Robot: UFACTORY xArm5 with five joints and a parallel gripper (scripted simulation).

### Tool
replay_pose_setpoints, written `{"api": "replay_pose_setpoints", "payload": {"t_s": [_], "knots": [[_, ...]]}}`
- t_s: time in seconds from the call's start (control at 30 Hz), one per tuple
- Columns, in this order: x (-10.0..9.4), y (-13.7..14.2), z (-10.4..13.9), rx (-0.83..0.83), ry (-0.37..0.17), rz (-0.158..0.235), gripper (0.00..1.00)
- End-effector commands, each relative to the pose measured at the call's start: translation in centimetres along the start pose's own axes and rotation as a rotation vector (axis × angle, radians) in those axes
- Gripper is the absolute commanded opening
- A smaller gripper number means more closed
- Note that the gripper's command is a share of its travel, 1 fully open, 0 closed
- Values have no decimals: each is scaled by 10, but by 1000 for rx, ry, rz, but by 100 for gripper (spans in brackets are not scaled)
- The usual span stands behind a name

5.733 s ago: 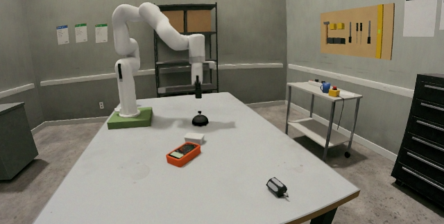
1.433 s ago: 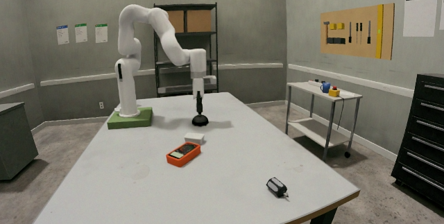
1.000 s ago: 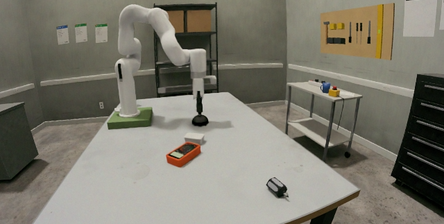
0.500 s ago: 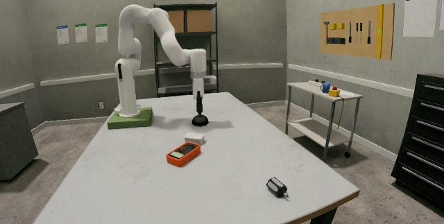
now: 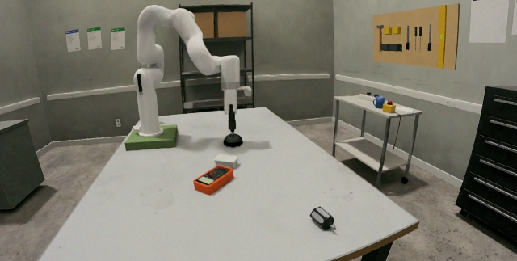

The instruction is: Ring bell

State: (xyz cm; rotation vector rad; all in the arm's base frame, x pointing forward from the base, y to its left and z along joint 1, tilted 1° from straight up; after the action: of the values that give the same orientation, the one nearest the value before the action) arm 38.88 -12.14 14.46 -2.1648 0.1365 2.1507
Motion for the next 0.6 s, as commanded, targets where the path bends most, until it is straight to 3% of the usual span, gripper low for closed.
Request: {"api": "replay_pose_setpoints", "payload": {"t_s": [0.0,0.57], "knots": [[-9,0,-1,0,8,1,0],[-50,0,-1,0,8,1,0]]}}
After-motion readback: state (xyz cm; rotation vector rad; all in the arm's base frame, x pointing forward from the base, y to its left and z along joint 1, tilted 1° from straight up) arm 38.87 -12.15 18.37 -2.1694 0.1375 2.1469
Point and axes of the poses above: the point where the finger pads meet when closed, its own x axis out along the fingers, its own y axis across the jaws, z = x × y, the point moved 9 cm from there along -x, back along the fingers
